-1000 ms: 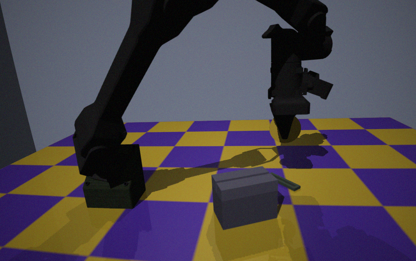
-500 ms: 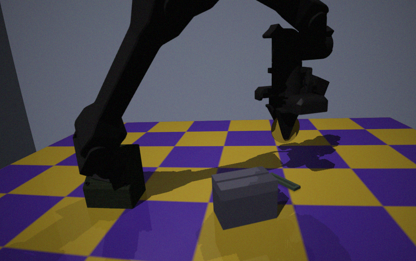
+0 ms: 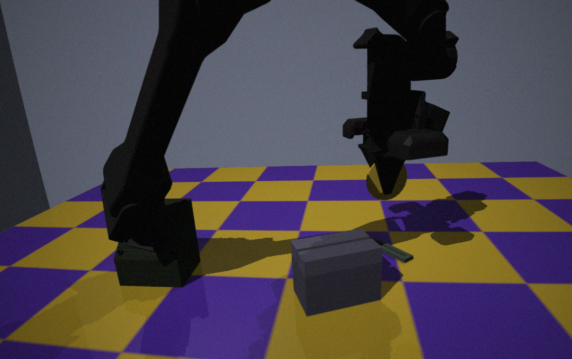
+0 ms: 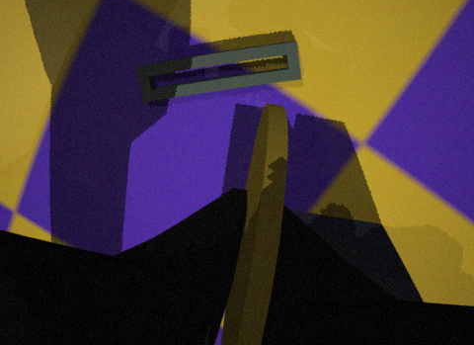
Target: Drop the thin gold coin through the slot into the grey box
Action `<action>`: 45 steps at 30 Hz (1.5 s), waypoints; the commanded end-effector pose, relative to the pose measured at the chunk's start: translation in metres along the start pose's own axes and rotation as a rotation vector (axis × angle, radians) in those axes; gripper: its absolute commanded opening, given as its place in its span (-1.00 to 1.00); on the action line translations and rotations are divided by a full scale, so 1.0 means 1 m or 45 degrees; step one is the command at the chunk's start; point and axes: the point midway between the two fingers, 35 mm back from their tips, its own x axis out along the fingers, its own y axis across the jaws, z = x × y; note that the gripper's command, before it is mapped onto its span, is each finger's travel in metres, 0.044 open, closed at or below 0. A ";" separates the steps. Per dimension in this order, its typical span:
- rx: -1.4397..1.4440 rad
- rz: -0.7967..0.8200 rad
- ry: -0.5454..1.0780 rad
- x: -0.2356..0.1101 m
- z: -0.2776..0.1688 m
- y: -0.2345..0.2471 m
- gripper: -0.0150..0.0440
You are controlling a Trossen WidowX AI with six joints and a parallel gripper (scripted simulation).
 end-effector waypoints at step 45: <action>-0.012 -0.008 0.004 0.004 -0.104 -0.060 -0.49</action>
